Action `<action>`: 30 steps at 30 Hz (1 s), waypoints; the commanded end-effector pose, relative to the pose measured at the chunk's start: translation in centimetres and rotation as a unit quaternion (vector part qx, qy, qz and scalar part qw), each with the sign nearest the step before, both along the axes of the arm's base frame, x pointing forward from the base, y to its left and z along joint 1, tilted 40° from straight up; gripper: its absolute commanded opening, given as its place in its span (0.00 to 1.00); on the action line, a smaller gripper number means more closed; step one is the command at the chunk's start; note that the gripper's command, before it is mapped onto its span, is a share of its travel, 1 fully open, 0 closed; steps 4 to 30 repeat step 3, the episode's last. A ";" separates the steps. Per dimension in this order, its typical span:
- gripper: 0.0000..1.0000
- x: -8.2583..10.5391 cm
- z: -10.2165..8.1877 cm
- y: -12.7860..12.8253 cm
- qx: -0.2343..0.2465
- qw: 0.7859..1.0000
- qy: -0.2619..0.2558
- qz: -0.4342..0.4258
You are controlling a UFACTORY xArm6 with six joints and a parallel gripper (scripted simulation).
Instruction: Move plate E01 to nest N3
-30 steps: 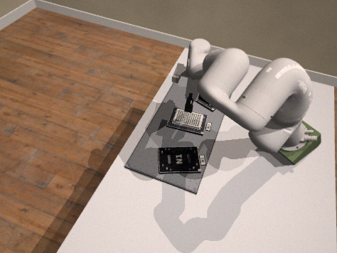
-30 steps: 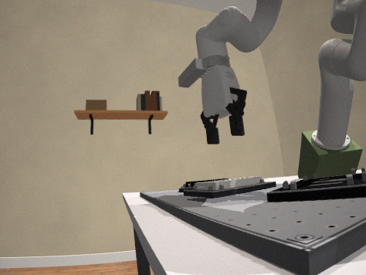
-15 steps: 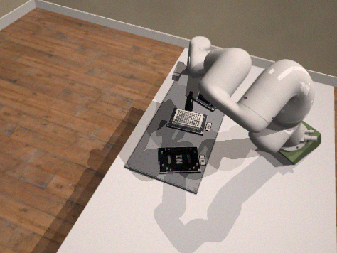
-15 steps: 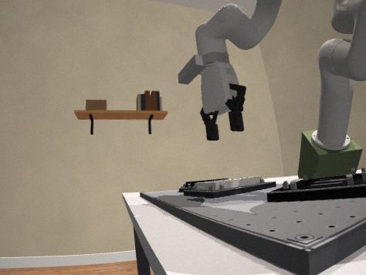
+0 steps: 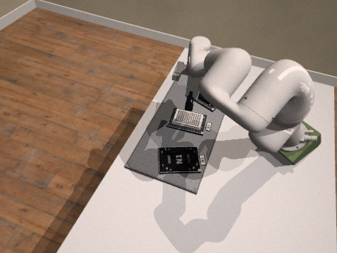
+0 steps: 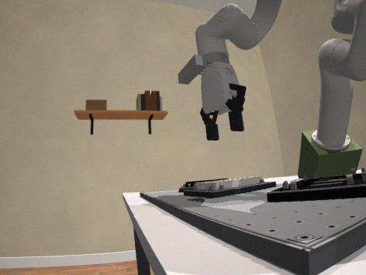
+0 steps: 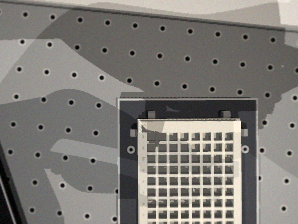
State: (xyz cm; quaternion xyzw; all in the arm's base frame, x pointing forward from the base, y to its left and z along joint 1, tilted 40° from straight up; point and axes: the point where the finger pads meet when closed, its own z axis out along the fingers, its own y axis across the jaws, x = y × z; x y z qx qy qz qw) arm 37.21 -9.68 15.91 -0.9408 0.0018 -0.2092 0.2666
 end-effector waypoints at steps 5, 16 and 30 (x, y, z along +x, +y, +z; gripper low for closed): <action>1.00 0.1 0.1 -0.1 -0.001 1.000 -0.001 0.000; 1.00 0.1 0.1 -0.1 -0.001 1.000 -0.001 0.000; 1.00 0.1 0.1 -0.1 -0.001 1.000 -0.001 0.000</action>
